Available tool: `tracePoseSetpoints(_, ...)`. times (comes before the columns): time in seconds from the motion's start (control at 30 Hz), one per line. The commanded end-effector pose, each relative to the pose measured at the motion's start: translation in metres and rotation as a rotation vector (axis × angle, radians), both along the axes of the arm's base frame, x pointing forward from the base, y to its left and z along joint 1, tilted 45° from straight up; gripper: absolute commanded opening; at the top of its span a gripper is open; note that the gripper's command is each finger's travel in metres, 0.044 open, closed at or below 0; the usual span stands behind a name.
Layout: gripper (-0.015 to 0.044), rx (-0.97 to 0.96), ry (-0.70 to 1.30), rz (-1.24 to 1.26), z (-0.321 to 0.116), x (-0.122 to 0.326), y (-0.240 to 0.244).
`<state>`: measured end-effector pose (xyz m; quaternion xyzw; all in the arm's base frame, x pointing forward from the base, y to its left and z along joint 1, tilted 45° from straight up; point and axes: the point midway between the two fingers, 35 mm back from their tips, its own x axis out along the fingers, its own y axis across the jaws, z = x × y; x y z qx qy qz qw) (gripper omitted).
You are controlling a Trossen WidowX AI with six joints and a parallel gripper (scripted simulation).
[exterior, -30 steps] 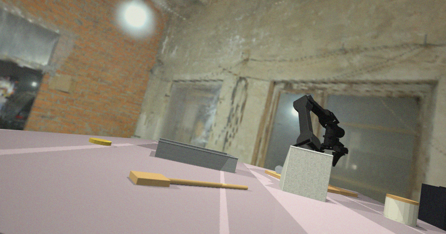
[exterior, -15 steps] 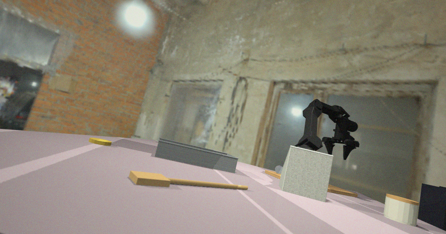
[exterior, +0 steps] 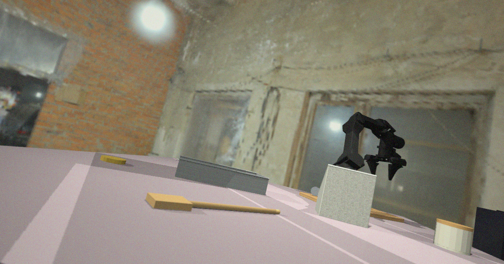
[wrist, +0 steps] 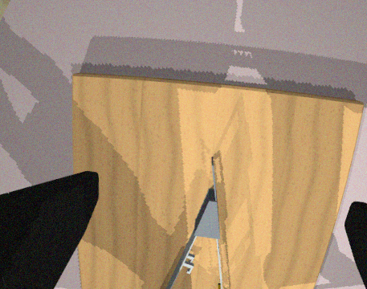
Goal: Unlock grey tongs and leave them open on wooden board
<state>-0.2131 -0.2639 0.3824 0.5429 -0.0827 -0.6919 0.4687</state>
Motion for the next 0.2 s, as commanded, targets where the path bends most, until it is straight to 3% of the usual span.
tracePoseSetpoints(0.0, 0.0440, -0.002, 0.001, 0.006, 0.0002, 0.0004, -0.0002)
tracePoseSetpoints(0.17, 0.0440, -0.002, 0.001, 0.006, 0.0002, 0.0004, -0.0002)
